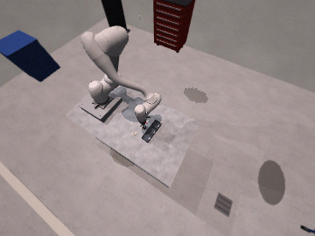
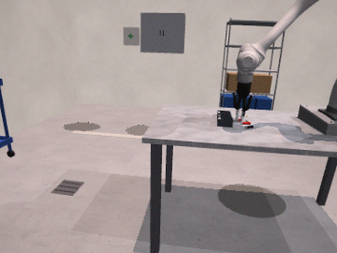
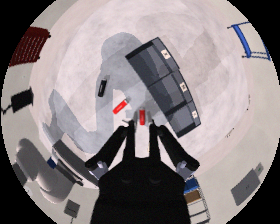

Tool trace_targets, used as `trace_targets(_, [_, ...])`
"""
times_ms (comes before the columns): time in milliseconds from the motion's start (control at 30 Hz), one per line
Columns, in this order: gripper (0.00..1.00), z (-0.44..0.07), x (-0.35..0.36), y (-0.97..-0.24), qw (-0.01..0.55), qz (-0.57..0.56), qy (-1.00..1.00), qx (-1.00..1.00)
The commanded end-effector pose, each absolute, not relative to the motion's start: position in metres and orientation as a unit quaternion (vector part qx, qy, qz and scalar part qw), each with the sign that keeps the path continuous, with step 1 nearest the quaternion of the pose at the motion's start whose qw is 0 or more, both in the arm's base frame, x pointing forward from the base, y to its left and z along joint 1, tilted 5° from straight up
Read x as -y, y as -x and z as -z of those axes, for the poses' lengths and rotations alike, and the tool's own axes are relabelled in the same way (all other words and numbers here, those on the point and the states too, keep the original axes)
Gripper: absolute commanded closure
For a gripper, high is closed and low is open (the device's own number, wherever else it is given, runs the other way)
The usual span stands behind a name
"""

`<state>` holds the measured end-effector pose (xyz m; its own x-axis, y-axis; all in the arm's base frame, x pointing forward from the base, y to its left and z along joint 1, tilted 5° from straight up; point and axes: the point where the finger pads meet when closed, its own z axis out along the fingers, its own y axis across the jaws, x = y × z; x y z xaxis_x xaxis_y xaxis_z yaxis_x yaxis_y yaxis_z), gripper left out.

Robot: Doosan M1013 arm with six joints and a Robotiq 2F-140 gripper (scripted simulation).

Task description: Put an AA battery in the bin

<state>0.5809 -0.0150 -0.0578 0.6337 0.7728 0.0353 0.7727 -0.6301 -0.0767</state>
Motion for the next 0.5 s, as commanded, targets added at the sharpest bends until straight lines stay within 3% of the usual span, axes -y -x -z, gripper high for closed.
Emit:
trace_targets(0, [0.83,0.0594,0.0148,-0.5809,0.042,0.000,0.903,0.428])
trace_targets(333, [0.83,0.0594,0.0148,-0.5809,0.042,0.000,0.903,0.428])
trace_targets(367, [0.95,0.0594,0.0148,-0.5809,0.042,0.000,0.903,0.428])
trace_targets(467, [0.95,0.0594,0.0148,-0.5809,0.042,0.000,0.903,0.428])
